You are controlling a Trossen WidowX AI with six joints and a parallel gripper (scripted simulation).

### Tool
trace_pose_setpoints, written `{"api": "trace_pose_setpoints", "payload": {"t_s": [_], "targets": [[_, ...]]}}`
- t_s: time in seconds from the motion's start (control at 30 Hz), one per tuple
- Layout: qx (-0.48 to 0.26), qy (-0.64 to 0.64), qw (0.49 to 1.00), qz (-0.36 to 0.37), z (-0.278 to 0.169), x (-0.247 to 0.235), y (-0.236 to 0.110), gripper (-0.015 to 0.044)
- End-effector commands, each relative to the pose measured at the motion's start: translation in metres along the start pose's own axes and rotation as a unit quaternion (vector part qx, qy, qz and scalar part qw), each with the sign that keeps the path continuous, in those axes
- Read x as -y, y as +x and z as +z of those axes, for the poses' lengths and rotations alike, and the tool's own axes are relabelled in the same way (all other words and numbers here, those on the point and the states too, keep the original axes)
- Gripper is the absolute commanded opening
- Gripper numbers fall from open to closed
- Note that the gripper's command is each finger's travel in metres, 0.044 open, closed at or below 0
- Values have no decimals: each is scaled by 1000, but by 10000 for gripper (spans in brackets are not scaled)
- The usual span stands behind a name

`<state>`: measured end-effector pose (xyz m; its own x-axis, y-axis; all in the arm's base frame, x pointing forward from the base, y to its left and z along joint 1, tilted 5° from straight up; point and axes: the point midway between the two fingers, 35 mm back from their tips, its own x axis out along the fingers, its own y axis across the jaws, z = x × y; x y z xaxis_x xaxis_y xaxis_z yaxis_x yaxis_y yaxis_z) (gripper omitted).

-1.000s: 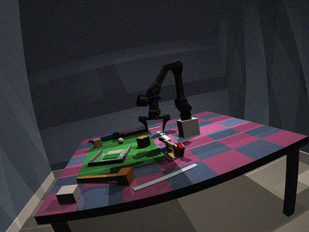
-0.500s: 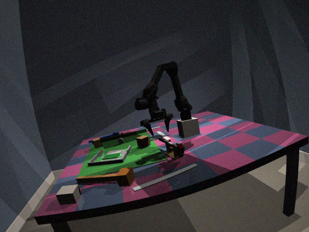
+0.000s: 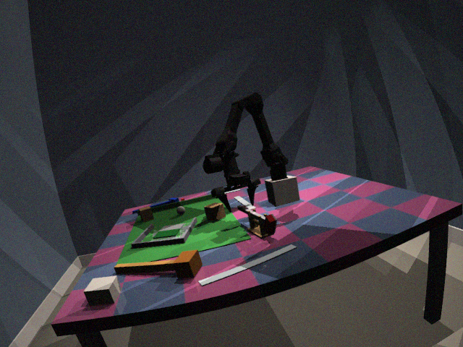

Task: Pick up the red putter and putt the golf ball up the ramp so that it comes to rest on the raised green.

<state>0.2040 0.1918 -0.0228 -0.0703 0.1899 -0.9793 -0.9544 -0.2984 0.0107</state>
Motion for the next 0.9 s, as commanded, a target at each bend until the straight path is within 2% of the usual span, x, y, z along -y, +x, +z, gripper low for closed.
{"api": "trace_pose_setpoints", "payload": {"t_s": [0.0, 0.77, 0.87], "targets": [[1, -1, 1000, 5, -3, -3, 11, 440], [1, -1, 1000, 5, -9, -4, 34, 440], [-1, 1, 1000, 3, -9, -2, 31, 361]]}}
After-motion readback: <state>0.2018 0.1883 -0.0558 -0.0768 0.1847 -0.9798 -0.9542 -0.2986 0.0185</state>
